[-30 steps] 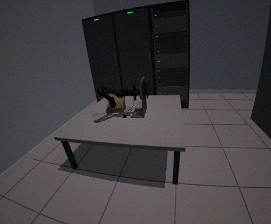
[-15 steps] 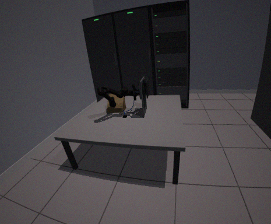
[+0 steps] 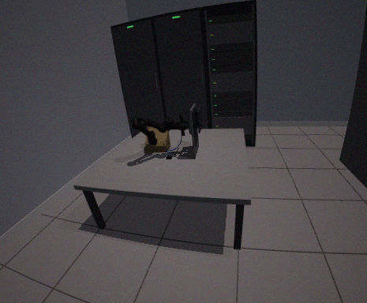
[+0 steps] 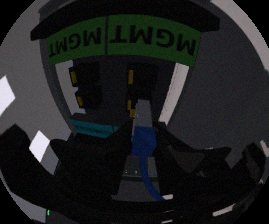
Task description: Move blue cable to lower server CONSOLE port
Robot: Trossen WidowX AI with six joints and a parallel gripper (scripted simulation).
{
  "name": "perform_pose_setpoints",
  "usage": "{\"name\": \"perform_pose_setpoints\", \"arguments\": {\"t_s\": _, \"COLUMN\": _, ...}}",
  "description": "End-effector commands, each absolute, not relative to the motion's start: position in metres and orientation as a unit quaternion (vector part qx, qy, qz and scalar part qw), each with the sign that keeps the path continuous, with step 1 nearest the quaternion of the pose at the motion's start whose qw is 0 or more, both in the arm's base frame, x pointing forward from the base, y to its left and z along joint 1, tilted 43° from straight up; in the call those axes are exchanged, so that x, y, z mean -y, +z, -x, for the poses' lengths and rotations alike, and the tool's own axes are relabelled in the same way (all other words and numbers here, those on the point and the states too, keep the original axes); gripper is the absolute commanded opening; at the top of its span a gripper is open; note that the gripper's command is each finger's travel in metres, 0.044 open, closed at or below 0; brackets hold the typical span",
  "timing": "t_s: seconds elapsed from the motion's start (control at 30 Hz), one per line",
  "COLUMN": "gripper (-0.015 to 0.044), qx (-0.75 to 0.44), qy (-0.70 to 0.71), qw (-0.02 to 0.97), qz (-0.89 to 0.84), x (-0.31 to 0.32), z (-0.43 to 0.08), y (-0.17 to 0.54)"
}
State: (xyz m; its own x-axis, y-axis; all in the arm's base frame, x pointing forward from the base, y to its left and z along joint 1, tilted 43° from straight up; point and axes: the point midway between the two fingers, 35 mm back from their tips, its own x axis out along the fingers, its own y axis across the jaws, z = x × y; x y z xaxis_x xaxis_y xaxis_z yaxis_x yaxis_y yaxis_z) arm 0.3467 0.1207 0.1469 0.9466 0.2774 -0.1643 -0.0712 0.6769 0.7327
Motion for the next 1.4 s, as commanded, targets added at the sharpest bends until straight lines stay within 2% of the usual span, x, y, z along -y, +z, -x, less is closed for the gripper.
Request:
{"name": "perform_pose_setpoints", "arguments": {"t_s": 0.0, "gripper": 0.0, "qx": -0.133, "qy": 0.1, "qw": 0.906, "qz": -0.388, "x": -0.1221, "z": -0.3483, "y": 0.1474}}
{"name": "perform_pose_setpoints", "arguments": {"t_s": 1.37, "gripper": 0.0, "qx": -0.135, "qy": 0.099, "qw": 0.906, "qz": -0.388, "x": -0.123, "z": -0.3509, "y": 0.142}}
